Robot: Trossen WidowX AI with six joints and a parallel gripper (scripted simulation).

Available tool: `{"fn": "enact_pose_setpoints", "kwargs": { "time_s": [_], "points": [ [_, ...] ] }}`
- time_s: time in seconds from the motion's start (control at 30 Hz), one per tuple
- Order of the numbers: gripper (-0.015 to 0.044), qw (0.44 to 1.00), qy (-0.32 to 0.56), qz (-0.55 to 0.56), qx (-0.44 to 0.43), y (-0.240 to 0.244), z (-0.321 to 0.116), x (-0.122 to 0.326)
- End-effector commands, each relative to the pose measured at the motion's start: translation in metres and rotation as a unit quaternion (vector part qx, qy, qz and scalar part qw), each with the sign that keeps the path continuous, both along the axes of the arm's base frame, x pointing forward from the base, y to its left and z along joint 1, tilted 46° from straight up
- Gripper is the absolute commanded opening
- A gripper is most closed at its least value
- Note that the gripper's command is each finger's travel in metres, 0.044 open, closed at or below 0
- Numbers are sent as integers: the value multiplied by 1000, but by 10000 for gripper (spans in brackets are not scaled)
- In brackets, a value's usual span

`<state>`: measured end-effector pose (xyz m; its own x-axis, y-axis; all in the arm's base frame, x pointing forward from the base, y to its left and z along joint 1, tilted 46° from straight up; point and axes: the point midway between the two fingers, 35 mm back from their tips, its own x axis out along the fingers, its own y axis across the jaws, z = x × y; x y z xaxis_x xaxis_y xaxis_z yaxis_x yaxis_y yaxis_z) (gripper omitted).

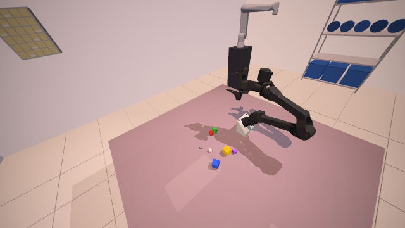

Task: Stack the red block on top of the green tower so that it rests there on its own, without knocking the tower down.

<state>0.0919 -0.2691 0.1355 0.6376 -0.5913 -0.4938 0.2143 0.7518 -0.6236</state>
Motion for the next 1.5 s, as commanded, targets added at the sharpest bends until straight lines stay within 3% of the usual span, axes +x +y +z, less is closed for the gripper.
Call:
{"fn": "enact_pose_setpoints", "kwargs": {
  "time_s": [0.0,0.67,1.47],
  "points": [
    [440,998,-5,15,68,-2,-13,16],
    [440,916,59,76,389,34,-94,97],
    [440,707,301,66,636,139,-190,148]
  ]
}}
